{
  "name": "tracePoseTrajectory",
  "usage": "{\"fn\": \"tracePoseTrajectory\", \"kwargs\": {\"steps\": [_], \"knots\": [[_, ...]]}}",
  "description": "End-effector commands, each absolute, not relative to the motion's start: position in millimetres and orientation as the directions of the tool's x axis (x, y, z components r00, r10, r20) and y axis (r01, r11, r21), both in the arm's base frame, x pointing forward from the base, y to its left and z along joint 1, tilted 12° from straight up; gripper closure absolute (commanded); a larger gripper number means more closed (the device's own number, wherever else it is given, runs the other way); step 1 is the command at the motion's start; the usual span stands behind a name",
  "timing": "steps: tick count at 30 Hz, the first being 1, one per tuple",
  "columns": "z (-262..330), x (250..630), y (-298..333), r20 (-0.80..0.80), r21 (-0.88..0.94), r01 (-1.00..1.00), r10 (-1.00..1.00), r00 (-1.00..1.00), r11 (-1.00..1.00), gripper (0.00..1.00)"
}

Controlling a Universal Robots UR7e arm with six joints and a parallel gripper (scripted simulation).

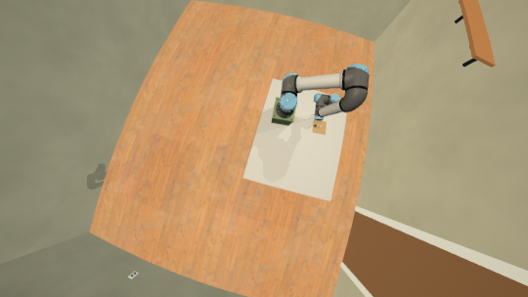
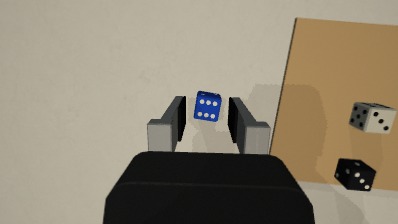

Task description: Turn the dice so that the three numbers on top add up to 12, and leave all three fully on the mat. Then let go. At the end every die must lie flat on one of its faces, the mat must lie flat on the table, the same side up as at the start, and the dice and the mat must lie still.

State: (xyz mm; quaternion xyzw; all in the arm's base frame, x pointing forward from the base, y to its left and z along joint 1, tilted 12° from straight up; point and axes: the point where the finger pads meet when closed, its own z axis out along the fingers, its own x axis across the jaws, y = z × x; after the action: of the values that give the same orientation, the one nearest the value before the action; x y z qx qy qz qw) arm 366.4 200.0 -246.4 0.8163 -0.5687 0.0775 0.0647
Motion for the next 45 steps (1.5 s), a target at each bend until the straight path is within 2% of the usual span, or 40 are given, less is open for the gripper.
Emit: {"fn": "tracePoseTrajectory", "kwargs": {"steps": [1, 45], "knots": [[-246, 367, 200, 0.2, 0.016, -0.938, -0.919, 0.341, -0.345, 0.3], [-271, 368, 195, 0.2, 0.016, -0.938, -0.919, 0.341, -0.345, 0.3]]}}
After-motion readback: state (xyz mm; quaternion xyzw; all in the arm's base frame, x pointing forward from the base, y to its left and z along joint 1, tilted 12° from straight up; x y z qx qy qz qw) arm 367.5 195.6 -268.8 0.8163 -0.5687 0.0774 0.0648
